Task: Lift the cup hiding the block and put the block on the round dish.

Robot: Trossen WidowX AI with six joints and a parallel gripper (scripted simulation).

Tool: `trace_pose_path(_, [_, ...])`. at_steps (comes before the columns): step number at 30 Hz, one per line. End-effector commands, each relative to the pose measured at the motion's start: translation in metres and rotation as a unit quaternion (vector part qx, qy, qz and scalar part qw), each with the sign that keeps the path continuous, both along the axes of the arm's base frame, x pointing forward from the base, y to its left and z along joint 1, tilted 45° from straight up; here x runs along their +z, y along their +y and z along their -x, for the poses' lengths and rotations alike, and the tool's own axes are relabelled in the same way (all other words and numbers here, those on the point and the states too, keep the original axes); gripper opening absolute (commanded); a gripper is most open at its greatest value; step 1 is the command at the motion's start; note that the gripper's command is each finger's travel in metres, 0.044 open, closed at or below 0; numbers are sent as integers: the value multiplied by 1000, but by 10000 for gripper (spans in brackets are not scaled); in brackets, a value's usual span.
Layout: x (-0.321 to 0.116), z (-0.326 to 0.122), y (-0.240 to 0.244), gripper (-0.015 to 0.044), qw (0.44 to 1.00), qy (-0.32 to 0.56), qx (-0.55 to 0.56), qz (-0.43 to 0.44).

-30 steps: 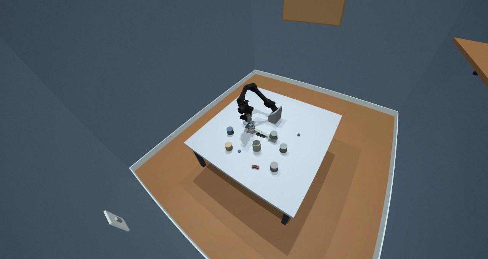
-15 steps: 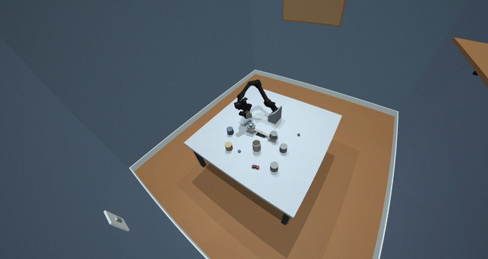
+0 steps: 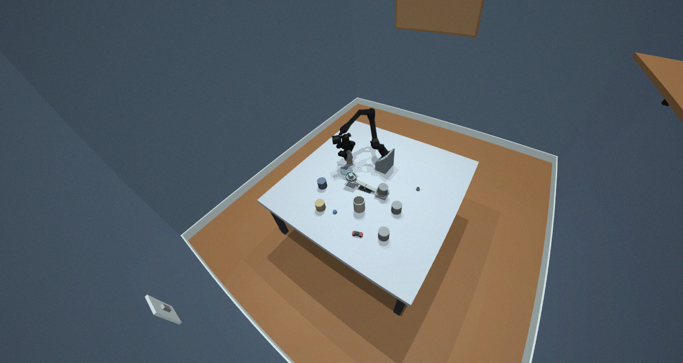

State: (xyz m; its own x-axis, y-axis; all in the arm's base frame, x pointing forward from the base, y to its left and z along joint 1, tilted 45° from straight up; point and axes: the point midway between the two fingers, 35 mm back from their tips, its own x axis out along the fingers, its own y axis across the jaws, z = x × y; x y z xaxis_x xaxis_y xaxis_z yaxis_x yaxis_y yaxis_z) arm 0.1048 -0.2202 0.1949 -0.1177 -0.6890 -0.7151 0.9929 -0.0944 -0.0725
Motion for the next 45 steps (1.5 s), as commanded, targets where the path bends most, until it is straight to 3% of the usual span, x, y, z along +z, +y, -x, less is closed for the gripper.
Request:
trace_pose_path(1, [1,18,-1,0,1000,4,4,14])
trace_pose_path(32, [-40,26,-44,0,1000,6,4,16])
trace_pose_path(45, [-36,26,-40,341,1000,6,2,16])
